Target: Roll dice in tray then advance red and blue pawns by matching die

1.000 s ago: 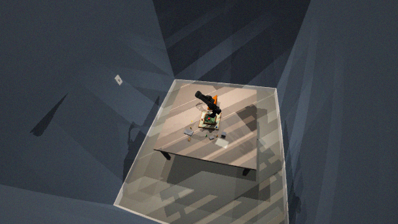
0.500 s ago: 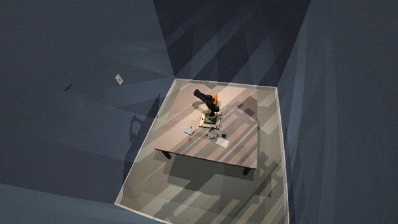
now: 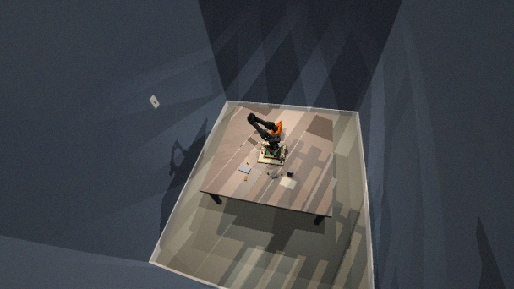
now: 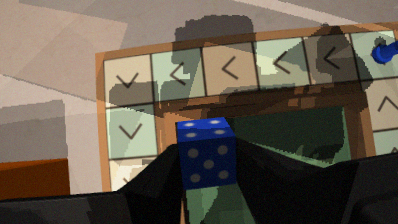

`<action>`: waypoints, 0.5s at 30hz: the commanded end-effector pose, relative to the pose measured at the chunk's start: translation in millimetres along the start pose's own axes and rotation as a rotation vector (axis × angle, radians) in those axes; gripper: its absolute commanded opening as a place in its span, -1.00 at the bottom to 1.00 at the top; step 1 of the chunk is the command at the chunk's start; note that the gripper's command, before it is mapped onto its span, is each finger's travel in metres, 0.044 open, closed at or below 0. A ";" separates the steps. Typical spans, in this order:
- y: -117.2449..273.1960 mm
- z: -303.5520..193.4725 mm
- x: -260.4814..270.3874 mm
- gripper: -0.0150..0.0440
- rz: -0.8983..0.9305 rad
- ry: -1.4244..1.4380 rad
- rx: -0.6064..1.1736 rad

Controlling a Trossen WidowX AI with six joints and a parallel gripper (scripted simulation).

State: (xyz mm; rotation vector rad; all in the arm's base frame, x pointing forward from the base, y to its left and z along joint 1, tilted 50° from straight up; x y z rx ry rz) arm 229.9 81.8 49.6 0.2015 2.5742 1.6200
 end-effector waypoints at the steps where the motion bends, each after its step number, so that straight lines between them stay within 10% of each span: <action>1: -1.0 -9.3 0.1 -0.49 0.017 0.014 -0.140; 15: -6.8 -30.6 0.6 -0.49 -0.035 0.057 -0.442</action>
Point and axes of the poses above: the point midway between the two fingers, 35 mm back from their tips, its own y axis back along the fingers, its own x axis across the jaws, z = x × y, the point moved 7 cm from there along y, back along the fingers, and after that the axes turned 10 degrees about -y, right-handed, at the moved point
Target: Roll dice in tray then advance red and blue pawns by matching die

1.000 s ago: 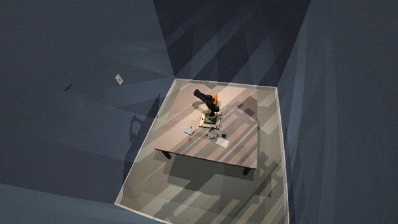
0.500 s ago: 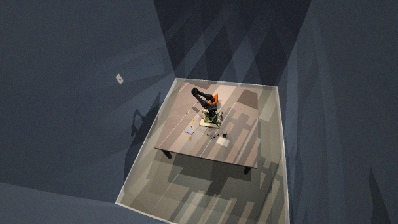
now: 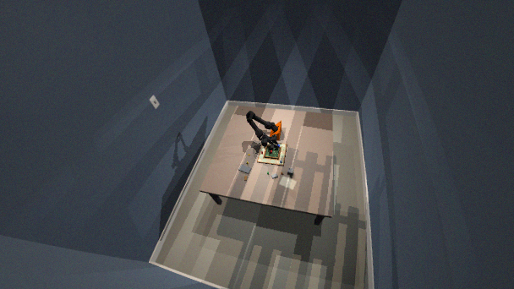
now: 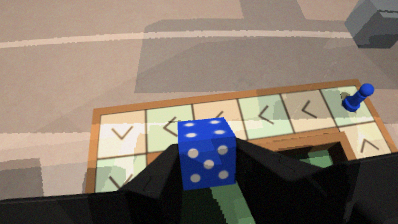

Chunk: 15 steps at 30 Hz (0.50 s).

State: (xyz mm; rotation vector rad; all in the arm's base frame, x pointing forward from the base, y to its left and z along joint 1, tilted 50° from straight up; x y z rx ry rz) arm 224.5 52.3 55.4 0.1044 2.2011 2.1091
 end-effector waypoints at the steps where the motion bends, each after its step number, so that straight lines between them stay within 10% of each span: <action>1: 3.6 0.7 -4.3 -0.49 -0.012 0.013 -0.036; 15: 43.0 18.8 -73.4 -0.49 -0.016 0.013 -0.037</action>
Point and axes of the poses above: the point midway between the two fingers, 35 mm back from their tips, its own y axis back along the fingers, its own x axis across the jaws, z = x × y, the point moved 7 cm from there along y, back along the fingers, and after that the axes turned 10 degrees about -y, right-handed, at the moved point
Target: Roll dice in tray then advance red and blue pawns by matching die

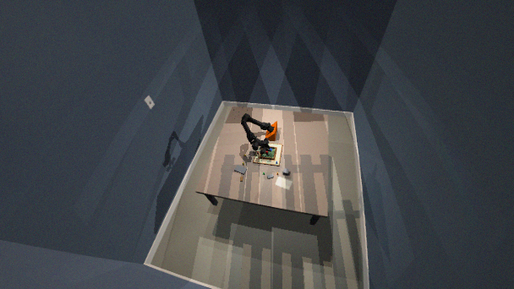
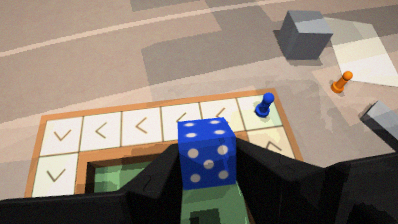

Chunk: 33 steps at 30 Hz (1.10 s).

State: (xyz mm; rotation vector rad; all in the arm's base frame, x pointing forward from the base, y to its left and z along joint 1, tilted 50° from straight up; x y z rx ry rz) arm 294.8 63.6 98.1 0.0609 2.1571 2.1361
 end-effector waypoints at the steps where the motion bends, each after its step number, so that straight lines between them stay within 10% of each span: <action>1: 0.6 1.4 -4.1 -0.49 0.012 0.004 -0.003; 20: 0.3 0.7 -3.8 -0.49 0.011 0.000 0.004; 33: 27.2 29.3 3.6 0.67 0.014 0.004 -0.004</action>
Point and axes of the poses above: the point midway between the two fingers, 35 mm back from their tips, its own y axis back along the fingers, its own x axis across the jaws, z = x × y, the point moved 7 cm from there along y, back along the fingers, and after that the axes turned 10 degrees about -y, right-handed, at the moved point
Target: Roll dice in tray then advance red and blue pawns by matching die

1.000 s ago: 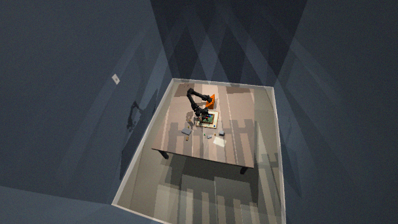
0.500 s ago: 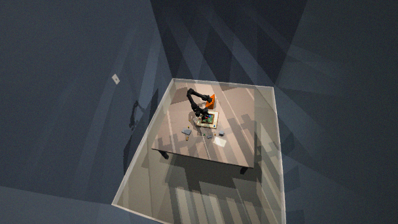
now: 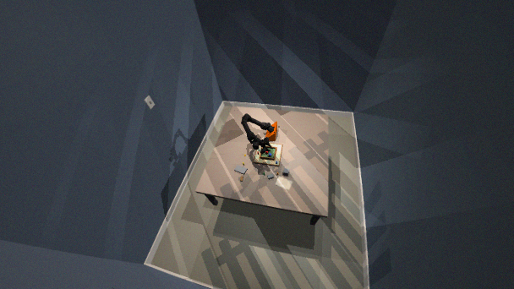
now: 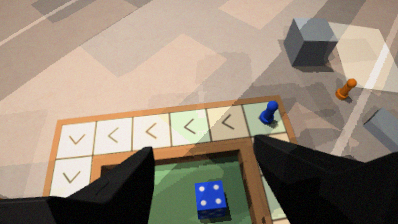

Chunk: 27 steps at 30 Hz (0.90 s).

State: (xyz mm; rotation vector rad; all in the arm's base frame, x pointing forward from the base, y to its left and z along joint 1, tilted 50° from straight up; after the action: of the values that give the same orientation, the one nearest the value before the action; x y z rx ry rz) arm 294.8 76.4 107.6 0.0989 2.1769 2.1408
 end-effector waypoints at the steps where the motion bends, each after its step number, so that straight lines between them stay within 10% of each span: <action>1: 17.7 16.5 3.3 0.75 -0.016 0.008 -0.013; 6: 11.6 18.9 3.2 1.00 -0.006 -0.005 0.050; 15: -48.6 56.1 6.3 1.00 -0.178 0.011 0.805; 21: -47.4 52.4 9.3 1.00 -0.125 0.008 0.743; 27: -3.8 -3.8 -5.7 0.47 -0.381 -0.564 0.700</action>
State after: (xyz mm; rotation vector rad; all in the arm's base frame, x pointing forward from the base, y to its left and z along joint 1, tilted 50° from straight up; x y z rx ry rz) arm 296.6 107.2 76.5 0.1286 2.5376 1.0777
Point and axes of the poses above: the point midway between the two fingers, 35 mm back from their tips, its own y axis back along the fingers, its own x axis across the jaws, z = x × y, the point moved 7 cm from there along y, back along the fingers, and after that the axes turned 10 degrees about -y, right-handed, at the moved point
